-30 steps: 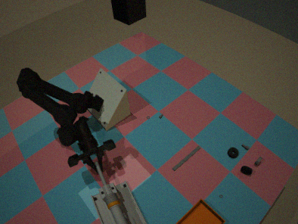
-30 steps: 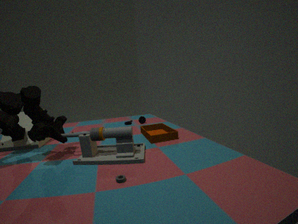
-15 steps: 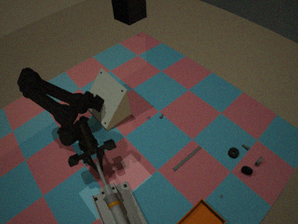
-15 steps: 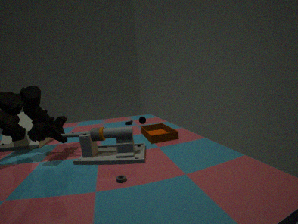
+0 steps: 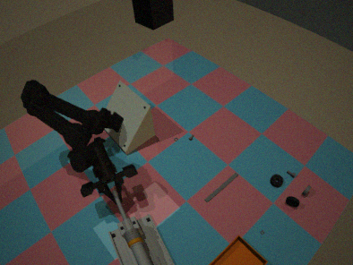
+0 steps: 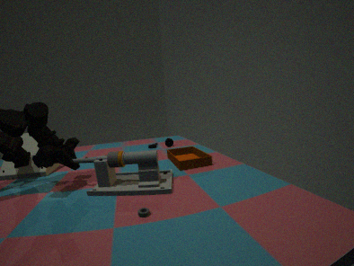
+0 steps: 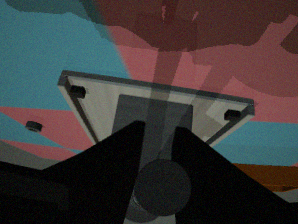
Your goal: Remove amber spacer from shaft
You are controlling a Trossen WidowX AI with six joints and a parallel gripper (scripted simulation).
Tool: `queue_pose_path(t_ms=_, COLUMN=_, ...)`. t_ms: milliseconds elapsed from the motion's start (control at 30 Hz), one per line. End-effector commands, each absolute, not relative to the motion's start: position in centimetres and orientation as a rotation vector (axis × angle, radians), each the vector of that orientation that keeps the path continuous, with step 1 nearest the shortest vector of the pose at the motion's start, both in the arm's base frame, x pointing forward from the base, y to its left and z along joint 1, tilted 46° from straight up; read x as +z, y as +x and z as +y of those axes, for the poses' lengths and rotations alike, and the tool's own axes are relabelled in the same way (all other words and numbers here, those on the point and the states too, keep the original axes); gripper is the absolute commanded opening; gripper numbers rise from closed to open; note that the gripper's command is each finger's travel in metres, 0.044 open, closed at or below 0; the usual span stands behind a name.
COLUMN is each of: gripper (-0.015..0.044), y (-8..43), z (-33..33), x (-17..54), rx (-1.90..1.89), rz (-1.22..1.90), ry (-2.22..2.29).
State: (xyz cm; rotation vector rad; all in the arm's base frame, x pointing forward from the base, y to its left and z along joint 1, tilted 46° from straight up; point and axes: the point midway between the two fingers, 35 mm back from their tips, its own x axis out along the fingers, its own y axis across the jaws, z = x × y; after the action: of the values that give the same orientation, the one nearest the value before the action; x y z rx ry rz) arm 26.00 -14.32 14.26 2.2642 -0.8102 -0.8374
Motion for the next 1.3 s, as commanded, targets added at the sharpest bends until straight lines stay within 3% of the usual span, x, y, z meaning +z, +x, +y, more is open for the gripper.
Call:
queue_pose_path(t_ms=0, gripper=0.0000, y=25.93, z=-14.29, x=14.21, rx=-0.838, rz=-0.811, ry=2.266)
queue_pose_path(t_ms=1267, gripper=0.0000, y=25.62, z=-14.20, x=14.14, rx=-0.838, rz=-0.811, ry=2.266)
